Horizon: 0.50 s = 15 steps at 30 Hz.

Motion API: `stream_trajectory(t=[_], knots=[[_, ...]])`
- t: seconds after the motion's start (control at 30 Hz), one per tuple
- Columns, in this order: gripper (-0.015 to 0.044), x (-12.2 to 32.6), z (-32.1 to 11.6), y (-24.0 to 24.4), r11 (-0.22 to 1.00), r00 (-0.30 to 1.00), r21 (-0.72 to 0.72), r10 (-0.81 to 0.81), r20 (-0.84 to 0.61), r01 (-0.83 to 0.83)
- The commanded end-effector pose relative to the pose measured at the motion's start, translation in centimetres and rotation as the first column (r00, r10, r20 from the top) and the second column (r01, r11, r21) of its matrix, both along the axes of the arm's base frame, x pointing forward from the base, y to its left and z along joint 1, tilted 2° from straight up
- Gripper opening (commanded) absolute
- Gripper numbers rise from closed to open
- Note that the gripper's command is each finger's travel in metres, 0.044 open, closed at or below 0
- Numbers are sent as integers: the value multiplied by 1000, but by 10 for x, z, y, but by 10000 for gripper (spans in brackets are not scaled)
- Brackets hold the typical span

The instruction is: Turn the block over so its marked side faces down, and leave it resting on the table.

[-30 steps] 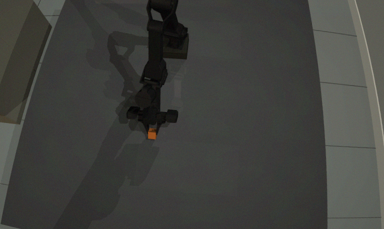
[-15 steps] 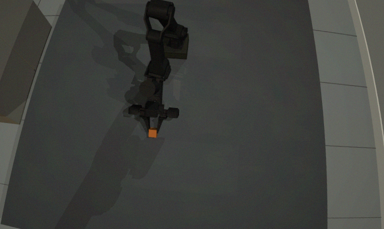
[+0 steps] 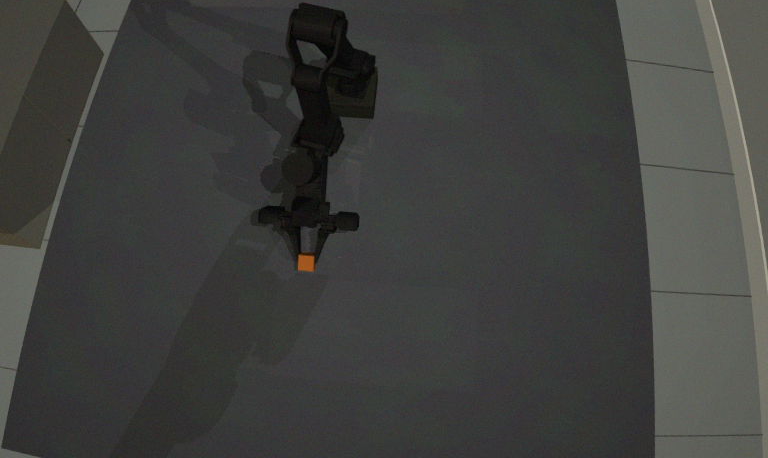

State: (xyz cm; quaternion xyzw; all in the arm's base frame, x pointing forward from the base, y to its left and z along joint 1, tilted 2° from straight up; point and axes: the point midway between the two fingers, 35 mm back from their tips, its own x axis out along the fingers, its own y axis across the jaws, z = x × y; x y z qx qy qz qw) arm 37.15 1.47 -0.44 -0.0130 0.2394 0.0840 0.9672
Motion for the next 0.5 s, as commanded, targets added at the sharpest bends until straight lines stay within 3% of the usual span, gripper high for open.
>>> stream_trajectory(t=[0.0, 0.13, 0.47], knots=[[0, -1, -1, 1, 1000, 1000, 7, 2, -1, -2], [0, -1, -1, 1, 1000, 1000, 7, 2, -1, -2], [263, -1, -1, 1, 1000, 1000, 7, 2, -1, -2]])
